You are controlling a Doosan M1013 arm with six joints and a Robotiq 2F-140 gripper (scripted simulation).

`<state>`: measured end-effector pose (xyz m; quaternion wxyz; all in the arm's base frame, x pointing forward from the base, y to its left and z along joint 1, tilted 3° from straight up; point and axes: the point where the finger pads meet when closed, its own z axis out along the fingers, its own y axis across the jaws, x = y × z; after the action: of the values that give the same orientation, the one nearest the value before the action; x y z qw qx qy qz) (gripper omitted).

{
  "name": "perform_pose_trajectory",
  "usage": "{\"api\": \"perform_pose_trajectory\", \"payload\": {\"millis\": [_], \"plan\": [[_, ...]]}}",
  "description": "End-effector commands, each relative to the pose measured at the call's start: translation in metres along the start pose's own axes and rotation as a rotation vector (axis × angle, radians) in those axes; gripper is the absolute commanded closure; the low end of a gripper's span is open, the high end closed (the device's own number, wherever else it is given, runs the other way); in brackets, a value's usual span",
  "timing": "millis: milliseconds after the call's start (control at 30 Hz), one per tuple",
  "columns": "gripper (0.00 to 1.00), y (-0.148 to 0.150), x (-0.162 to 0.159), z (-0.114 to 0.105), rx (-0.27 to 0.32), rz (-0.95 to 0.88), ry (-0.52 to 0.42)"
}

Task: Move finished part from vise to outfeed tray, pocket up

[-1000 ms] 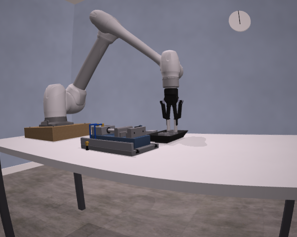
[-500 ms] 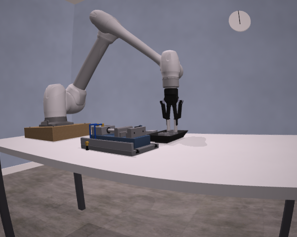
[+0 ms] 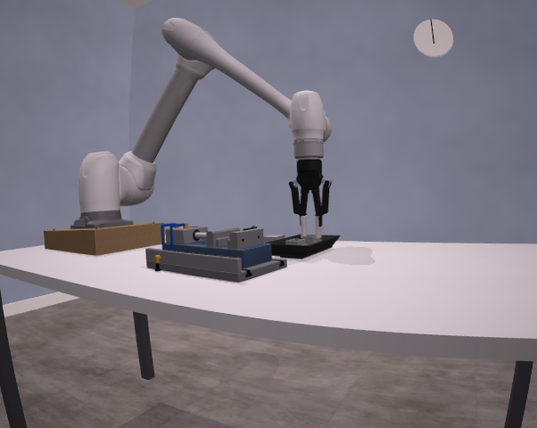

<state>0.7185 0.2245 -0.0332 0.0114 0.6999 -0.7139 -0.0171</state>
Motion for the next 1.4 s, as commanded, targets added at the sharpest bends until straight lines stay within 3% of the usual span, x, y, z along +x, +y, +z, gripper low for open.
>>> {"api": "perform_pose_trajectory", "payload": {"millis": [0, 1133, 1367], "plan": [[0.6, 0.0037, -0.0021, 0.0053, -0.006, -0.001, -0.003], [0.6, 0.0037, -0.0021, 0.005, -0.006, -0.001, -0.003], [0.6, 0.0036, -0.0021, -0.0046, -0.006, -0.001, -0.003]]}}
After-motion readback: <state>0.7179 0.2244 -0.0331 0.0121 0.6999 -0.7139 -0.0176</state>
